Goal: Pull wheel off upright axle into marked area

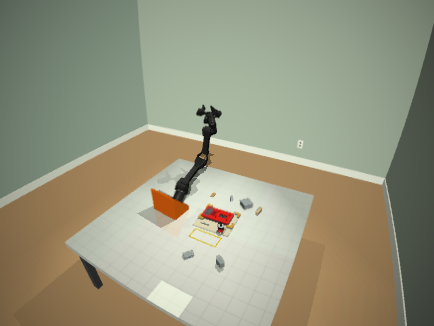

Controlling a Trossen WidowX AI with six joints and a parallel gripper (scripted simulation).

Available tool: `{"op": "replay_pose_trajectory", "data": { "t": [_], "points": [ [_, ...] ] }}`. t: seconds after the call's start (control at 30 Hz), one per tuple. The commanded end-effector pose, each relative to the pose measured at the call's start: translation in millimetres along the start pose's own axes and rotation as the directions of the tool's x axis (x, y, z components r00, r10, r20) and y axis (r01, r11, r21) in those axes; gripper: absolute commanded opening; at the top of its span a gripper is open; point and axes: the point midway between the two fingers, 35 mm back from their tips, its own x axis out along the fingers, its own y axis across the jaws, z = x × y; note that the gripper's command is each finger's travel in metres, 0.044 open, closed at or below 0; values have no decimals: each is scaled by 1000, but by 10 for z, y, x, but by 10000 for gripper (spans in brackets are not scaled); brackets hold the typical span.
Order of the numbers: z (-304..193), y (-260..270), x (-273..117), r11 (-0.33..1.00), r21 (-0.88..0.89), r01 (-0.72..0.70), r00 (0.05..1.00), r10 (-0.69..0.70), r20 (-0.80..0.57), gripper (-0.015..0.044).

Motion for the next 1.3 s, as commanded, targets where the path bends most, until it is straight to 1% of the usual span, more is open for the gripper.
{"op": "replay_pose_trajectory", "data": {
  "t": [0.0,0.3,0.57,0.93,1.27],
  "points": [
    [-318,-137,-69,998,-68,6,995,-13,-103,300],
    [-1086,-436,-353,984,-180,-10,933,-56,-355,300],
    [-1760,-724,-800,960,-271,-64,814,-107,-571,300],
    [-2501,-952,-1601,949,-278,-151,589,-140,-796,300],
    [-3010,-1088,-2557,939,-233,-254,295,-154,-943,300]
  ]
}}
